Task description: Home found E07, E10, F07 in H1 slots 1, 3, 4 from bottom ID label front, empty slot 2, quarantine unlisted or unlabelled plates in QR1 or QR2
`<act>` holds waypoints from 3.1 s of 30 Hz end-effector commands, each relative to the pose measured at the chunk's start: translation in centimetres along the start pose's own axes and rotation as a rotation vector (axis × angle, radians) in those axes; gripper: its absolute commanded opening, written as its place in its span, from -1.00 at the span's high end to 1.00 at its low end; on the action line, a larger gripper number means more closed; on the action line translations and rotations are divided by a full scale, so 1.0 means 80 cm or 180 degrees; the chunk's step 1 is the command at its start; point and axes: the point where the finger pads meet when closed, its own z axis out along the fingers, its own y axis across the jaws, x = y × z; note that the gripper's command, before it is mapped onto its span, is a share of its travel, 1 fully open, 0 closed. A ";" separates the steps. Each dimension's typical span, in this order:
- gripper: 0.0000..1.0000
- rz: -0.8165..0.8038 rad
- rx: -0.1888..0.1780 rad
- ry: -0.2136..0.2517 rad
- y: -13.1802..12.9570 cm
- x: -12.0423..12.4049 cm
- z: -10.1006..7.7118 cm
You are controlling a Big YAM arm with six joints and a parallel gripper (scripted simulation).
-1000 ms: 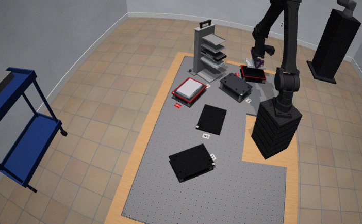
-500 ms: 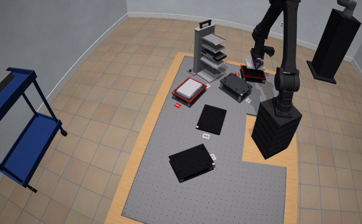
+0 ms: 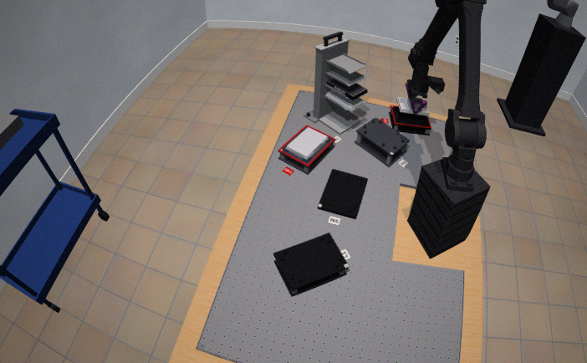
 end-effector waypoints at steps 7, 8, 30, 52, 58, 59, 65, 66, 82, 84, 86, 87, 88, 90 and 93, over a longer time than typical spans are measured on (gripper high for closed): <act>-0.72 0.0001 -0.0159 -0.0004 0.030 0.007 -0.003; -0.72 0.0001 -0.0163 -0.0004 0.031 0.007 -0.002; -0.72 0.0002 -0.0147 -0.0005 0.030 0.006 0.017; -0.72 0.0002 -0.0138 -0.0006 0.029 0.006 0.035; -0.72 0.0000 -0.0158 -0.0005 0.031 0.007 0.036; -0.72 0.0000 -0.0157 -0.0005 0.031 0.007 0.038; -0.72 0.0001 -0.0185 -0.0004 0.034 0.007 0.034; -0.72 0.0002 -0.0163 -0.0005 0.032 0.006 0.040; -1.00 0.0000 -0.0110 -0.0006 0.020 0.001 0.044; -1.00 0.0000 -0.0110 -0.0006 0.020 0.001 0.044; -1.00 0.0000 -0.0110 -0.0006 0.020 0.001 0.044; -1.00 0.0000 -0.0110 -0.0006 0.020 0.001 0.044; -1.00 0.0000 -0.0110 -0.0006 0.020 0.001 0.044; -1.00 0.0000 -0.0110 -0.0006 0.020 0.001 0.044; -1.00 0.0005 -0.0116 -0.0008 0.018 0.004 0.022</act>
